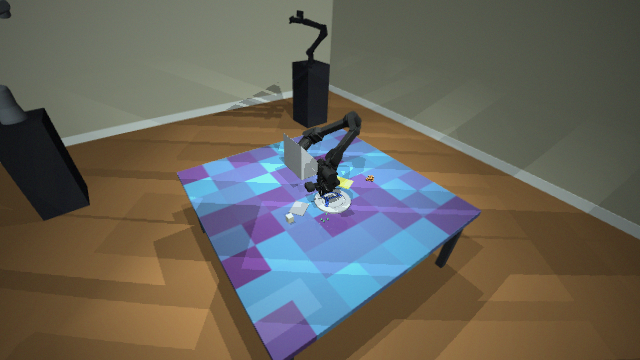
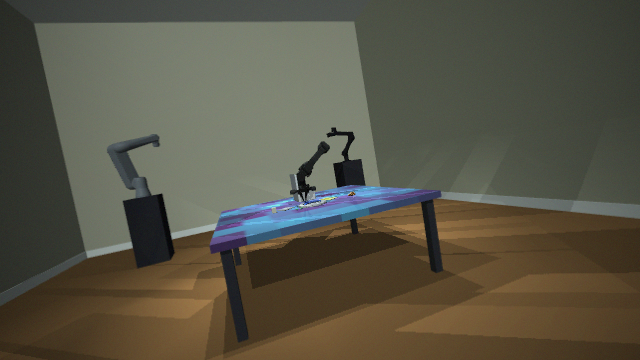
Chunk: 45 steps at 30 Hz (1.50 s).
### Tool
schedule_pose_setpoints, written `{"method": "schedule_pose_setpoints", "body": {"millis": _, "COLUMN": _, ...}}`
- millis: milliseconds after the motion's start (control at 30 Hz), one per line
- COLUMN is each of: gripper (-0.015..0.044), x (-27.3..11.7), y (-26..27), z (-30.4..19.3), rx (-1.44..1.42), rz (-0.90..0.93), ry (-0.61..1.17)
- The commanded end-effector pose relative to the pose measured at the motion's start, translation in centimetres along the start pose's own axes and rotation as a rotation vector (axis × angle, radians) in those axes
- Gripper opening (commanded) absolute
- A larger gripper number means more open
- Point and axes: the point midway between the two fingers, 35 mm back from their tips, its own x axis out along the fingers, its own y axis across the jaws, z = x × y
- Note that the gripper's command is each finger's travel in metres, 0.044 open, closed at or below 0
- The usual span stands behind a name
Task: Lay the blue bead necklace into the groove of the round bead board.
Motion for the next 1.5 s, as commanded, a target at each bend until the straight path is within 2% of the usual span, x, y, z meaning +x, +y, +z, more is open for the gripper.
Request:
{"method": "schedule_pose_setpoints", "body": {"millis": 0, "gripper": 0.0, "x": 0.39, "y": -0.06, "z": -0.12, "rx": -0.004, "rz": 0.003, "ry": 0.002}}
{"method": "schedule_pose_setpoints", "body": {"millis": 267, "gripper": 0.0, "x": 0.88, "y": -0.16, "z": -0.21, "rx": -0.004, "rz": 0.003, "ry": 0.002}}
{"method": "schedule_pose_setpoints", "body": {"millis": 833, "gripper": 0.044, "x": 0.34, "y": -0.17, "z": -0.13, "rx": -0.002, "rz": 0.001, "ry": -0.001}}
{"method": "schedule_pose_setpoints", "body": {"millis": 1467, "gripper": 0.044, "x": -0.11, "y": -0.17, "z": -0.13, "rx": -0.004, "rz": 0.003, "ry": 0.002}}
